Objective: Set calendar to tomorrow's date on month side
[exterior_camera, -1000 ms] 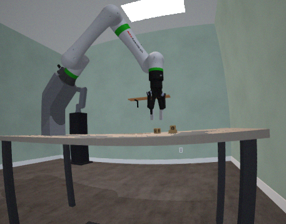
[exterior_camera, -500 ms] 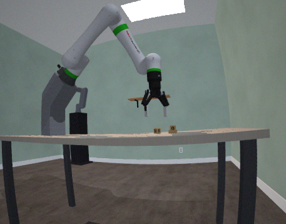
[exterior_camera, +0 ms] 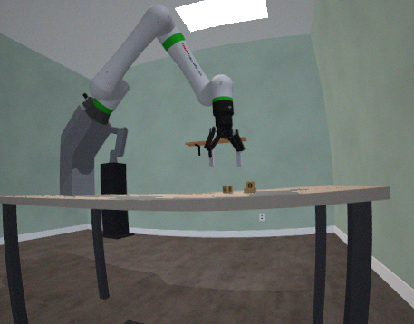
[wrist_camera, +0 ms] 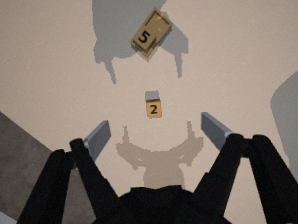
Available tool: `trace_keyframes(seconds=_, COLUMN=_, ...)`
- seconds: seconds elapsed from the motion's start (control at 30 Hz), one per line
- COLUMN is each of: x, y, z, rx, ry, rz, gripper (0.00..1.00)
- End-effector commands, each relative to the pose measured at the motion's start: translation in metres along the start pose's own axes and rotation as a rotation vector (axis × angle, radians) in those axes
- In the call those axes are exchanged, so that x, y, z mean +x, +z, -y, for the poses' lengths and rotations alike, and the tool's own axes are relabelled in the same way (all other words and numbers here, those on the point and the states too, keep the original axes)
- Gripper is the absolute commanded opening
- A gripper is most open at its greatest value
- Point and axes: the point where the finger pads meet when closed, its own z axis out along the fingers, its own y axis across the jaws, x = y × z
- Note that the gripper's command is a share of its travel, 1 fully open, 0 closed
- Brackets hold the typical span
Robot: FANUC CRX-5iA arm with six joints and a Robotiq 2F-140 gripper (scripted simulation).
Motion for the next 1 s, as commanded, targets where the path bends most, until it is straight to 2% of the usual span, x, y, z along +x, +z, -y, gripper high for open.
trace_keyframes(seconds=0.0, x=0.0001, y=-0.0013, z=0.0002, rx=0.000, ry=0.001, rz=0.000, gripper=1.00)
trace_keyframes(seconds=0.03, x=0.0001, y=-0.0013, z=0.0002, rx=0.000, ry=0.001, rz=0.000, gripper=0.36)
trace_keyframes(seconds=0.97, x=0.0001, y=-0.0013, z=0.0002, rx=0.000, ry=0.001, rz=0.000, gripper=0.36)
